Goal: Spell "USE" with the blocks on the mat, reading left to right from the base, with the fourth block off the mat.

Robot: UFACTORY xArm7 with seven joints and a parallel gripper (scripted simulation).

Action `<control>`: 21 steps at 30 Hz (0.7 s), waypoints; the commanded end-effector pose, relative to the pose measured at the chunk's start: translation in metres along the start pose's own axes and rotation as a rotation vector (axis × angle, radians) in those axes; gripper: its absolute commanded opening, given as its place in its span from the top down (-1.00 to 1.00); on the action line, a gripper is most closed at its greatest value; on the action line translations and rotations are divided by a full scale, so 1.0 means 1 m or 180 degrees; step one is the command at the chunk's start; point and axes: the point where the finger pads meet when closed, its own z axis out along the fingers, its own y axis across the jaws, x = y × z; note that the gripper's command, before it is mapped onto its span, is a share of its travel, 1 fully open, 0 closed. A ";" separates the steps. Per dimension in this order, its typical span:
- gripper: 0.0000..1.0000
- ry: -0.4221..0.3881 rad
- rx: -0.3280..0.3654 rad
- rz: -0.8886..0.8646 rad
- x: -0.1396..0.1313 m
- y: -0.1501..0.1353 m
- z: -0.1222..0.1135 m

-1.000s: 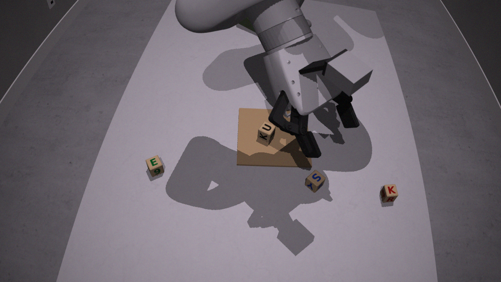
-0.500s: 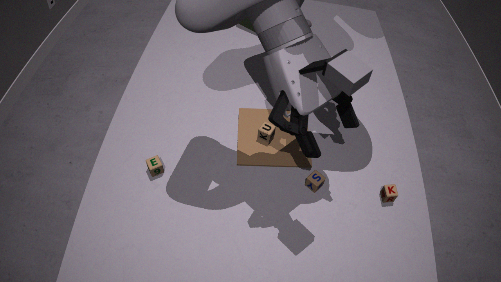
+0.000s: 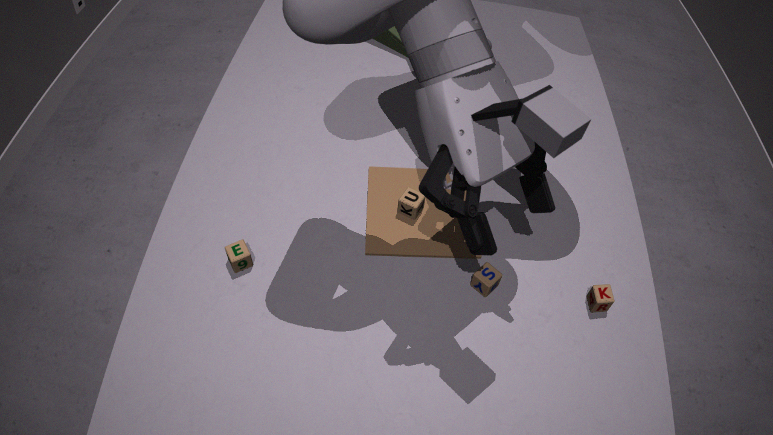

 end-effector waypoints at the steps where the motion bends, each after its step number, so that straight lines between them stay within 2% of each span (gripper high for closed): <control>1: -1.00 -0.0109 -0.0339 -0.0272 0.015 0.018 0.009; 6: -1.00 -0.0183 -0.0627 -0.0473 0.030 0.033 0.014; 8: -1.00 -0.0183 -0.0627 -0.0473 0.030 0.033 0.014; 10: -1.00 -0.0229 -0.0855 -0.0609 0.044 0.045 0.015; 21: -1.00 -0.0324 -0.1538 -0.0883 0.091 0.079 0.008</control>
